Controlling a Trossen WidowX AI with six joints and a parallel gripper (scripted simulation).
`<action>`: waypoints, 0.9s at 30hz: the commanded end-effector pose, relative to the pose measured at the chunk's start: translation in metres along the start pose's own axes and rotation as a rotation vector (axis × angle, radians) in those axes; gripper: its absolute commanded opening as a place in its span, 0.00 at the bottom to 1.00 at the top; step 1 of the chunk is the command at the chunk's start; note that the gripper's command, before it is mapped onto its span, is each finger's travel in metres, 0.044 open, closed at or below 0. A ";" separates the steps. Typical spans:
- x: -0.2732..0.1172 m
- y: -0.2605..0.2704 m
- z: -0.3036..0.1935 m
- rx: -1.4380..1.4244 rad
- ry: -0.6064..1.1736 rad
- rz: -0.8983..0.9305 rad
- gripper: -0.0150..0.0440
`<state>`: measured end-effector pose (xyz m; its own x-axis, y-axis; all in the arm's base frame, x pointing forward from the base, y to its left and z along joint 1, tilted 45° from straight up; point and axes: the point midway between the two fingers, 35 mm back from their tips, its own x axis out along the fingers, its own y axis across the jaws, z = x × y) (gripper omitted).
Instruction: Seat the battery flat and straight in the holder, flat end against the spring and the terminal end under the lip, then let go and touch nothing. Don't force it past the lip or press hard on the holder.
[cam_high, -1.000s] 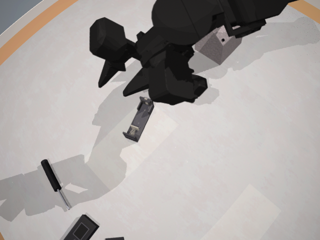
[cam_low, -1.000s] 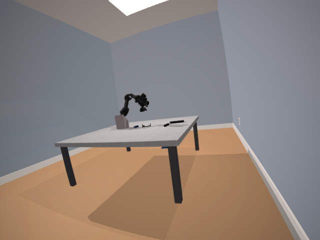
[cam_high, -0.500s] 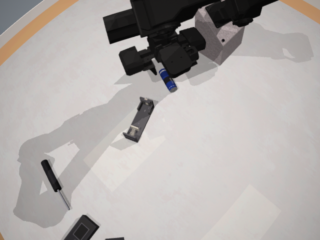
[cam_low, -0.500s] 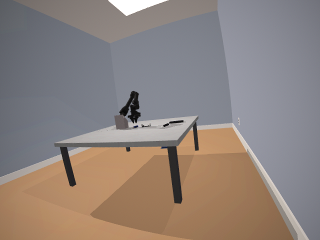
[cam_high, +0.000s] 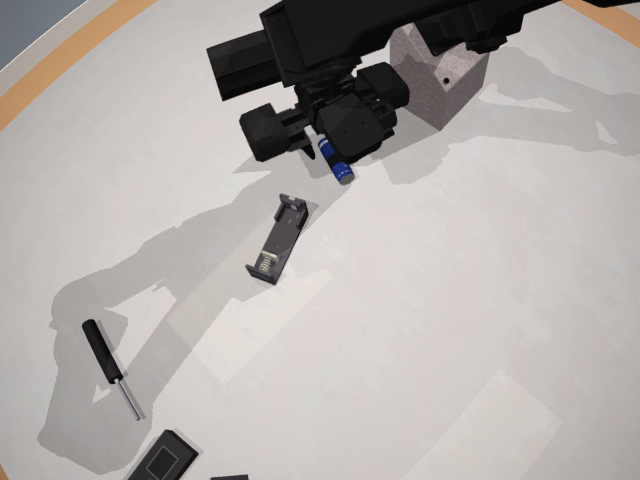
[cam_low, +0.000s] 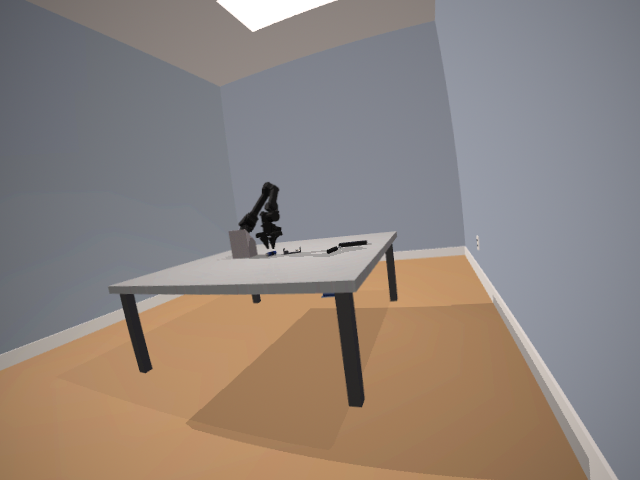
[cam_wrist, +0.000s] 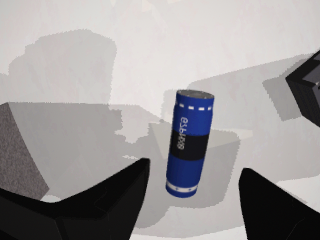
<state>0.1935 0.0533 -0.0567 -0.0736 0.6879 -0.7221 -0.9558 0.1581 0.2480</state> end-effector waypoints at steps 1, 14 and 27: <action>0.007 0.002 0.000 0.008 -0.004 0.005 0.65; 0.027 0.003 0.000 0.008 -0.006 0.006 0.65; 0.037 0.005 0.001 0.008 -0.009 0.008 0.47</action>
<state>0.1875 0.0790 -0.0815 -0.0785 0.6921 -0.7175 -0.9542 0.1562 0.2550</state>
